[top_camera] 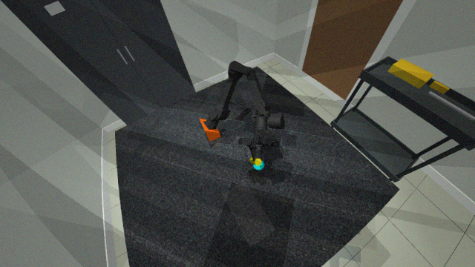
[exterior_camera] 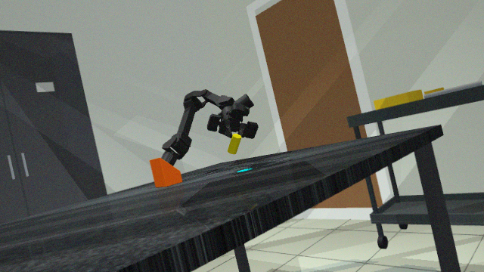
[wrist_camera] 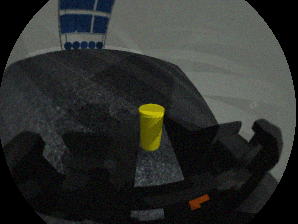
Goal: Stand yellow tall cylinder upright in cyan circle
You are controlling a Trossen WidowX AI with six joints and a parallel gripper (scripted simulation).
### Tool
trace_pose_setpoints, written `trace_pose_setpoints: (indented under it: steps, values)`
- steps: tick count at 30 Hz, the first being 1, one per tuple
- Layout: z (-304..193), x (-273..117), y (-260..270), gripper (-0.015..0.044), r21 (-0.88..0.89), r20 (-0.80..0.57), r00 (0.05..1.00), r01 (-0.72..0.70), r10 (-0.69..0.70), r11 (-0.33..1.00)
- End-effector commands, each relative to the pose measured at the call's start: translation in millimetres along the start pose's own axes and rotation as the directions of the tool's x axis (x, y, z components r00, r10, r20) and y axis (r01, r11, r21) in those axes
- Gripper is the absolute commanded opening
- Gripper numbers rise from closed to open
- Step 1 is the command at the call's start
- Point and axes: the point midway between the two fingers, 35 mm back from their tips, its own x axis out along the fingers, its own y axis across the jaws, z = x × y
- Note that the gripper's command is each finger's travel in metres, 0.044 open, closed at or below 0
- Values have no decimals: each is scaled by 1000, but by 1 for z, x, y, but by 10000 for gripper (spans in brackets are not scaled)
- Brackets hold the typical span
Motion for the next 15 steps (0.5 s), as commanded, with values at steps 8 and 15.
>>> trace_pose_setpoints:
  steps: [8,15]
  values:
    - [0,-4,-1,105,35,81,997,-4,1,999]
    - [1,-6,0,105,55,127,992,-14,7,998]
